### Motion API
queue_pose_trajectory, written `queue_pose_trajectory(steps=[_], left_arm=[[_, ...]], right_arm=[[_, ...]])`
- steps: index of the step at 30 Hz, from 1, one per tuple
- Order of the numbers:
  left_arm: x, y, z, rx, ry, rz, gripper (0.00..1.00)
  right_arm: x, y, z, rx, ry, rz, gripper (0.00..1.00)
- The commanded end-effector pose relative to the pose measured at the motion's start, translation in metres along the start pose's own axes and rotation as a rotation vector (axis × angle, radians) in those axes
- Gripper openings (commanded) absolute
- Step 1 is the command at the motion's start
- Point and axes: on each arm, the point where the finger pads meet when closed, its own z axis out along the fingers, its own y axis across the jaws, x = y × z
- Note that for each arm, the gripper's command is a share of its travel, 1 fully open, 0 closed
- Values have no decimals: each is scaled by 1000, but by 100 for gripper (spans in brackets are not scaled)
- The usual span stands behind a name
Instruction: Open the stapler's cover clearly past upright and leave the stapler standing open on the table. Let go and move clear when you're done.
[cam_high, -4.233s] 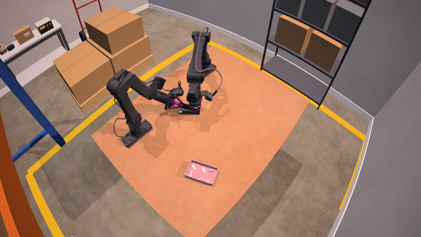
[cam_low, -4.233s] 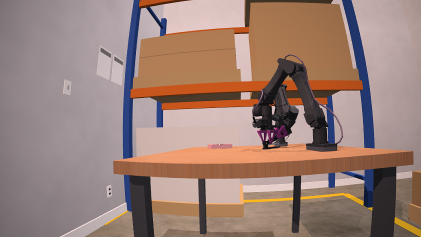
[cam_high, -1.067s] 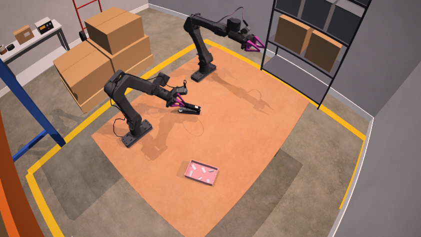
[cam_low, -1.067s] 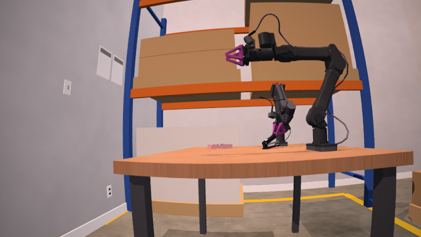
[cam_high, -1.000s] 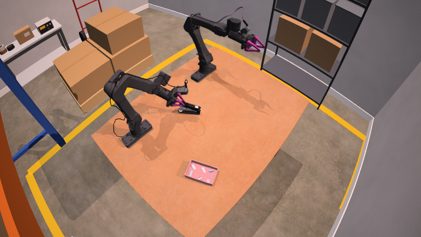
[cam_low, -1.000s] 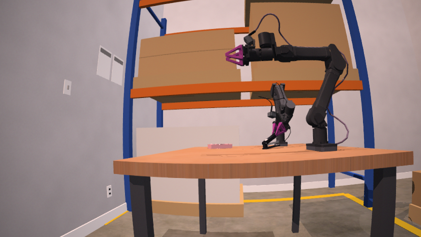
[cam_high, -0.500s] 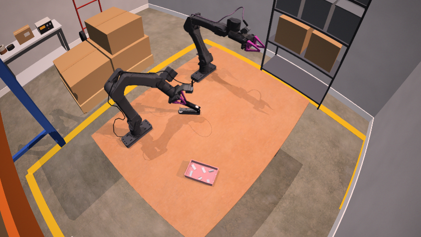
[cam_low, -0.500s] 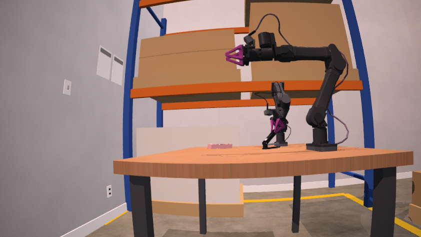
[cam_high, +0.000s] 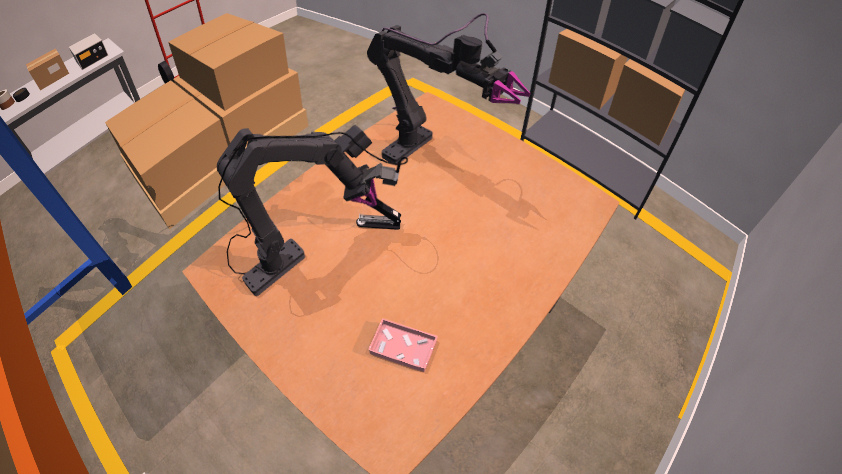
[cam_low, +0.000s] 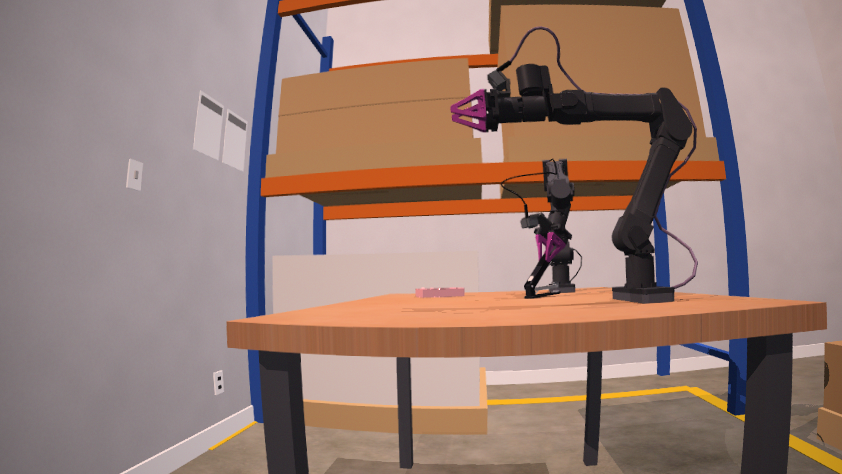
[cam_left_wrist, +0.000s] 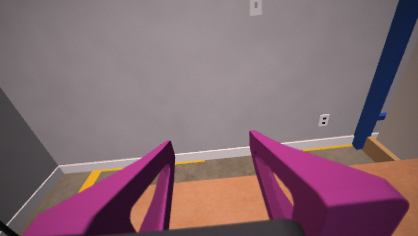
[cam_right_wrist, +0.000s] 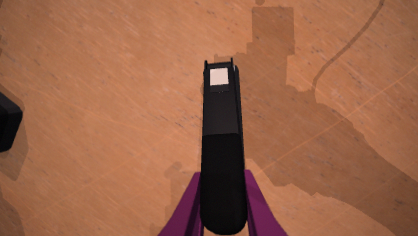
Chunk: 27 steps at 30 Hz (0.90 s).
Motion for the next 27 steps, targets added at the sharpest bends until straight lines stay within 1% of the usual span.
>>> queue_pose_trajectory(steps=[1,7,9,24,27], left_arm=[[-13,4,-7,-5,-48,5,55],[-13,4,-7,-5,-48,5,55],[-13,4,-7,-5,-48,5,55],[-13,4,-7,-5,-48,5,55],[-13,4,-7,-5,-48,5,55]], right_arm=[[-7,0,-4,3,66,-10,17],[-15,0,-5,3,145,-9,17],[-15,0,-5,3,145,-9,17],[-34,0,-6,2,343,-7,17],[-35,0,-6,1,356,-7,17]])
